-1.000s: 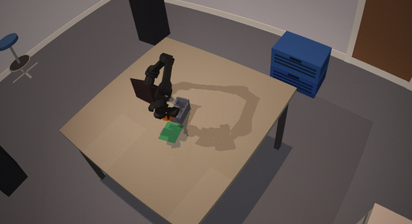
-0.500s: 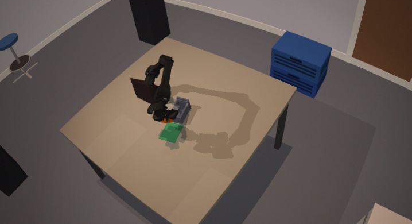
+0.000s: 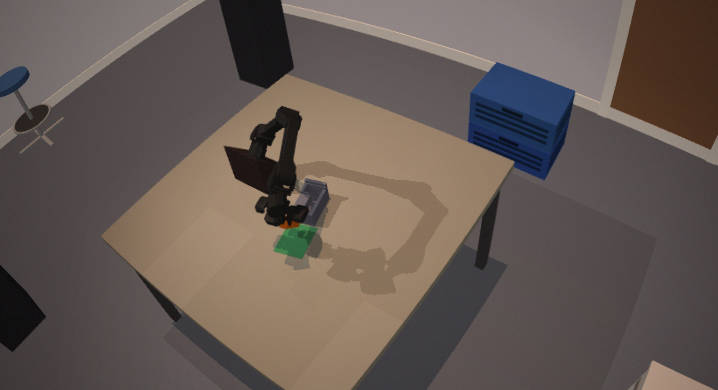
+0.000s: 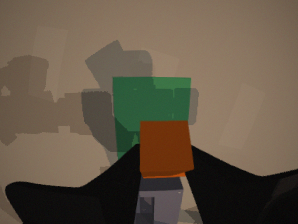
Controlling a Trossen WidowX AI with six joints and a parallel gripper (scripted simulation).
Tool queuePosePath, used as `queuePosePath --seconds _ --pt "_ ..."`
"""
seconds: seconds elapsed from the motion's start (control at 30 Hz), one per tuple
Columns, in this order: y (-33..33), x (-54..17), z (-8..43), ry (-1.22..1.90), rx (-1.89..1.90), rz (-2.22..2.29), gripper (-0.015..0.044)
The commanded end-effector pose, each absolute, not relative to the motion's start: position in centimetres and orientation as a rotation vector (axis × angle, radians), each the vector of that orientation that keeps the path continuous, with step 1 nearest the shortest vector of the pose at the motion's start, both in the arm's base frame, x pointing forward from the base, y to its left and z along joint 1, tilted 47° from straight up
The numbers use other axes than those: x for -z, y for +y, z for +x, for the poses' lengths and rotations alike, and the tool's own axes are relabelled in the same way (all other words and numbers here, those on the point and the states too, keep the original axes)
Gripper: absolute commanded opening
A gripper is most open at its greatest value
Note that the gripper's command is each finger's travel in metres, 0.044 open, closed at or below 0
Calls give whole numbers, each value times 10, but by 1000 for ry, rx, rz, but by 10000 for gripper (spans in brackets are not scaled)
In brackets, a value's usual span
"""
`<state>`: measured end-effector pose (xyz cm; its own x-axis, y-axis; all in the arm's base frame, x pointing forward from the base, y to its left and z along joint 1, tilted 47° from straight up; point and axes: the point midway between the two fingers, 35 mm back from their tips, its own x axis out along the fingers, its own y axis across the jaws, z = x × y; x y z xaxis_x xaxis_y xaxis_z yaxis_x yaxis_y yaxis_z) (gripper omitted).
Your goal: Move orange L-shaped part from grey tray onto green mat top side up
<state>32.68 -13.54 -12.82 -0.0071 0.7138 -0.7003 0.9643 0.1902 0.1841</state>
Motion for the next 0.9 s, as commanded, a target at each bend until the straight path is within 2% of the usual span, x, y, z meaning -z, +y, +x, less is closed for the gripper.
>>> queuePosePath --seconds 0.0,0.87 --pt "-128 133 327 1783 461 1587 0" --pt "-98 161 326 1784 459 1588 0"
